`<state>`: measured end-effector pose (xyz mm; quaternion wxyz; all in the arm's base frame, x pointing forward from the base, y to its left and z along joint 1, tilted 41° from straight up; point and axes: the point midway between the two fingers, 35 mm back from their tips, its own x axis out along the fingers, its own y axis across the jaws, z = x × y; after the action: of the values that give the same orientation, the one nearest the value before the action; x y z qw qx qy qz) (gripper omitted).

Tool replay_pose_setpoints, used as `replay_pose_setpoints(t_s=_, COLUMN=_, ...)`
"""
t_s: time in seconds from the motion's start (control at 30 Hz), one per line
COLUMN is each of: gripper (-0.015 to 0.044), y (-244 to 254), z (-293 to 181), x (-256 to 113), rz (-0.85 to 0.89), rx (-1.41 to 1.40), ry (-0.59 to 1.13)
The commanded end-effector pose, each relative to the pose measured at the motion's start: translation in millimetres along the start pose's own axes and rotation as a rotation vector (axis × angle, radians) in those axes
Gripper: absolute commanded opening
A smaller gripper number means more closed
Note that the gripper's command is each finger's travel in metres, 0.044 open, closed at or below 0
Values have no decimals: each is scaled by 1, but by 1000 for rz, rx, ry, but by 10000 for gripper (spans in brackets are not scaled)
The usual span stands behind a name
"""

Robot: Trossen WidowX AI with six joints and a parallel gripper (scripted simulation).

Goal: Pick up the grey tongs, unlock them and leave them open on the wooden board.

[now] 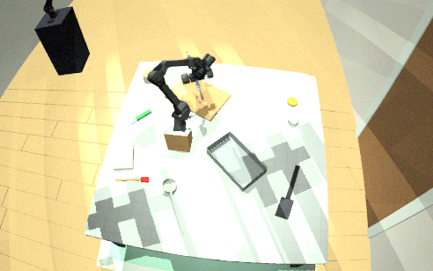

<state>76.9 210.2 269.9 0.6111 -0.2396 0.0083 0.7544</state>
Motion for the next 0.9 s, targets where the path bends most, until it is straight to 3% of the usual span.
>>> replay_pose_setpoints(t_s=0.0, gripper=-150, y=0, z=6, x=0, rz=-2, rx=4, ry=62)
replay_pose_setpoints(t_s=0.87, gripper=-150, y=6, z=19, x=-17, rz=-71, rx=-81, ry=518)
